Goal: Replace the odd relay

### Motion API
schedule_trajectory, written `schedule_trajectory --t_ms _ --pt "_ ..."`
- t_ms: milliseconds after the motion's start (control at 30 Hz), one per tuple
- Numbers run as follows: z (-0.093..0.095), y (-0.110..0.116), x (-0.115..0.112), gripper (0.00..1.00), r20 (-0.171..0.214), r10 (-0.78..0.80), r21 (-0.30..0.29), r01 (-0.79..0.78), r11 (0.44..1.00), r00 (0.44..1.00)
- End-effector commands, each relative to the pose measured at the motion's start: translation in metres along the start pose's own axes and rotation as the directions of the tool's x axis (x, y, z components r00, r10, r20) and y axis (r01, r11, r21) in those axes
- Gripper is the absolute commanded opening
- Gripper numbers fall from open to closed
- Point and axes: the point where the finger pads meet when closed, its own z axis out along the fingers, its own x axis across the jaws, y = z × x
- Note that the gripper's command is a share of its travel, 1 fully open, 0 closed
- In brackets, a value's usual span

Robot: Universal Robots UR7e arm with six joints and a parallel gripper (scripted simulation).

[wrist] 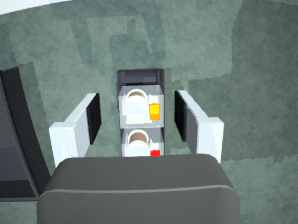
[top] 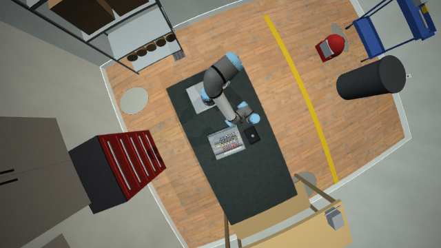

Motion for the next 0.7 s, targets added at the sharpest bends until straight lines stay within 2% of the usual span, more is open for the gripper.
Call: schedule_trajectory --t_ms 0,467,667 --pt "0.004 0.000 0.001 1.00 -0.001 0.000 0.000 0.000 1.000 1.000" --pt "0.008 0.000 0.001 1.00 -0.002 -0.001 0.000 0.001 1.000 1.000" --pt "0.018 -0.001 0.003 1.00 -0.002 -0.001 0.000 0.001 1.000 1.000"
